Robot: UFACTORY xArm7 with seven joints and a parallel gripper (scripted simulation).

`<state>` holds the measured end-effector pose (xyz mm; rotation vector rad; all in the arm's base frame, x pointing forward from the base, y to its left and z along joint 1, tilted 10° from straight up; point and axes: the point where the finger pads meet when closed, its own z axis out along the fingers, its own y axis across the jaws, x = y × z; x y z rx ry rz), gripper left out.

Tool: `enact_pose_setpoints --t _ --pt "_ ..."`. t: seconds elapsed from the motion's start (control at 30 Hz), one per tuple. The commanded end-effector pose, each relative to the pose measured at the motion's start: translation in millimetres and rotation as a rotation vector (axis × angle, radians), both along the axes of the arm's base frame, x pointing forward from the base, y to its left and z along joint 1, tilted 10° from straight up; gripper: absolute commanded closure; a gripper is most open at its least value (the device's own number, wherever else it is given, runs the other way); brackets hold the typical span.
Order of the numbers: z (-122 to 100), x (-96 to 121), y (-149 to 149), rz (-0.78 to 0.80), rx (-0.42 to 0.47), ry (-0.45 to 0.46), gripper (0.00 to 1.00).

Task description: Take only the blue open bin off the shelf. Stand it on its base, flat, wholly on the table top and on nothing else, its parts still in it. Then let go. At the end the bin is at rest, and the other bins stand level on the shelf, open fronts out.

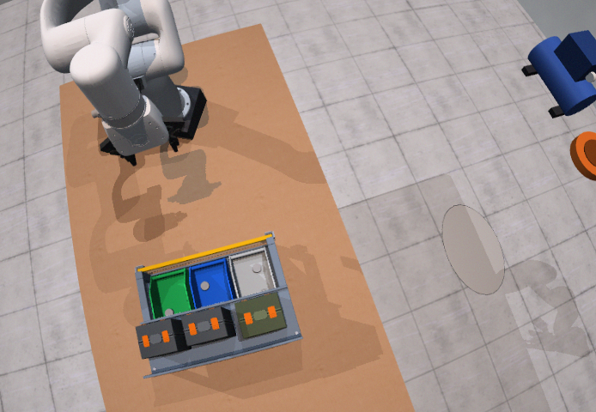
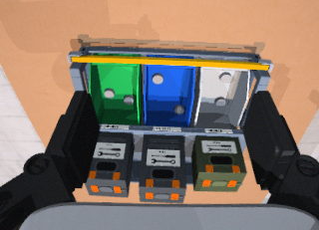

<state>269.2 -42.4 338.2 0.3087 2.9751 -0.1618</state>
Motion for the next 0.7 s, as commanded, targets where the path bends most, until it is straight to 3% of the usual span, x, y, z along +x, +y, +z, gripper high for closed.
enact_pose_setpoints --t 0.0,0.17,0.33,0.67 --pt "1.5 0.6 -0.1 0.0 -0.001 -0.003 0.0" --pt "1.5 0.6 -0.1 0.0 -0.001 -0.003 0.0" --pt "1.7 0.6 -2.0 0.256 -0.036 0.028 0.0" --pt "1.7 0.6 -2.0 0.256 -0.036 0.028 0.0"
